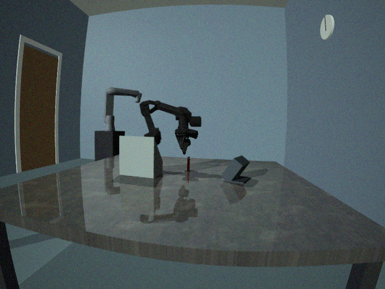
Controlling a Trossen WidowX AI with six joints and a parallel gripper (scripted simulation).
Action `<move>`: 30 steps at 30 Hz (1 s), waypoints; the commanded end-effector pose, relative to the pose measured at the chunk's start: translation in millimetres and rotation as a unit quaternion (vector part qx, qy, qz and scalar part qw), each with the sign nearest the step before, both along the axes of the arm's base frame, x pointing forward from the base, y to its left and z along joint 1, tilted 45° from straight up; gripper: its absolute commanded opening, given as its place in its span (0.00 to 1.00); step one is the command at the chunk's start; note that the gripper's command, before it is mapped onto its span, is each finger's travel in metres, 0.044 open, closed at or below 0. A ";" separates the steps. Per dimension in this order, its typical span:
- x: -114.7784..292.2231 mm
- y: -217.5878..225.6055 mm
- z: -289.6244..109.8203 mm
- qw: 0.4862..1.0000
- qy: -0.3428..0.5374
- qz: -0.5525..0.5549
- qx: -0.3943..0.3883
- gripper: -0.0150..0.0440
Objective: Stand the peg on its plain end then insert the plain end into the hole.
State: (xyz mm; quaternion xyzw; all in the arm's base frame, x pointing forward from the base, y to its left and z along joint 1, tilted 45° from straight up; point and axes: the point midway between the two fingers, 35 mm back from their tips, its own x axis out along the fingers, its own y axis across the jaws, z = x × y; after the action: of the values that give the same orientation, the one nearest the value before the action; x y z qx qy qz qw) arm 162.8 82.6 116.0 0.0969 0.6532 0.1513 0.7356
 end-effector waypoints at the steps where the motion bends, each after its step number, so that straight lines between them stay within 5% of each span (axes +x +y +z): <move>1: 4.3 3.8 4.2 0.998 0.037 0.005 0.051 1.00; 12: 28.7 6.0 21.6 0.974 0.090 -0.015 0.207 1.00; 30: 28.6 19.7 8.1 0.972 0.103 -0.035 0.210 1.00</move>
State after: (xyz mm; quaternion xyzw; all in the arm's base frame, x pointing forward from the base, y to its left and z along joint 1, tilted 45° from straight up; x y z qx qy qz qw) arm 193.0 97.8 129.0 0.2809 0.6721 0.2527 0.6368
